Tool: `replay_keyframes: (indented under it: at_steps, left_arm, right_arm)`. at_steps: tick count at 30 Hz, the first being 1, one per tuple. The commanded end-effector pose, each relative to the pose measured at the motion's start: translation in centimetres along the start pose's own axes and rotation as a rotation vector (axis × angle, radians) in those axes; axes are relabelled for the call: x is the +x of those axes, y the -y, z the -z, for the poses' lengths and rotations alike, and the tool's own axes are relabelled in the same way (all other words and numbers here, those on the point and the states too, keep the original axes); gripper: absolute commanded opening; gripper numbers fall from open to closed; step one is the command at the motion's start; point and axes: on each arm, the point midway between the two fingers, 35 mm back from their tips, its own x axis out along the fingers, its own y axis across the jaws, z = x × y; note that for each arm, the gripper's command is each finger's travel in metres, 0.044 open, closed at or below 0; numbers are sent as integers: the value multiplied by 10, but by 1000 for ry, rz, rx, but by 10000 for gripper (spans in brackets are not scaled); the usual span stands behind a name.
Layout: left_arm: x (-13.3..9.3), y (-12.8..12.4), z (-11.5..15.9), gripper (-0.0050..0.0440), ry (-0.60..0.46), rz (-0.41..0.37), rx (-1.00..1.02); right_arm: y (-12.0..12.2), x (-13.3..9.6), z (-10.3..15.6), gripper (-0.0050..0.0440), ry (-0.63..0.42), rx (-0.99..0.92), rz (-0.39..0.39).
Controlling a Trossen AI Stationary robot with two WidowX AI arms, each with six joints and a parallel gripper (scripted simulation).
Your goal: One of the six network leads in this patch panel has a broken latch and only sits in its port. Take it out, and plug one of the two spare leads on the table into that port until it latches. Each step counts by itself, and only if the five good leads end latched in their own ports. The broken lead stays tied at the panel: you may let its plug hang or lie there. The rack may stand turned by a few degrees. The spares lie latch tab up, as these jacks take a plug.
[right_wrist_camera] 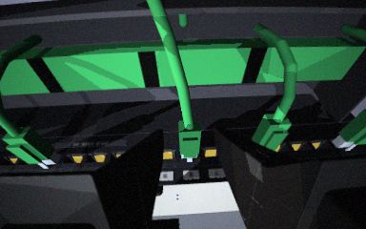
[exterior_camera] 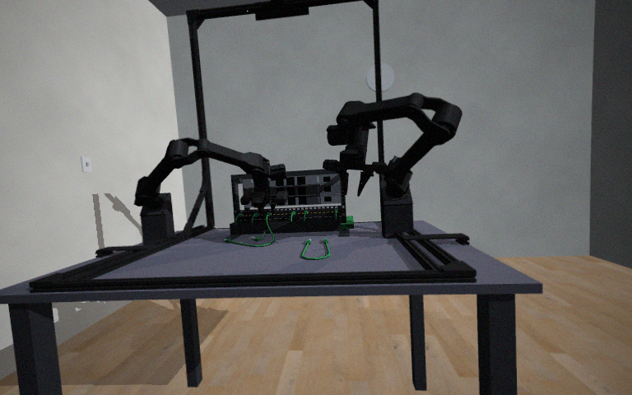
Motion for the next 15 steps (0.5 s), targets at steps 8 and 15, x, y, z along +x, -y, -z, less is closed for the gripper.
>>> replay_keyframes:
  at_steps: [8,15]
  left_arm:
    - [0,0,0,176,0,0,0]
    - [0,0,0,176,0,0,0]
  right_arm:
    - [0,0,0,176,0,0,0]
    - [0,0,0,176,0,0,0]
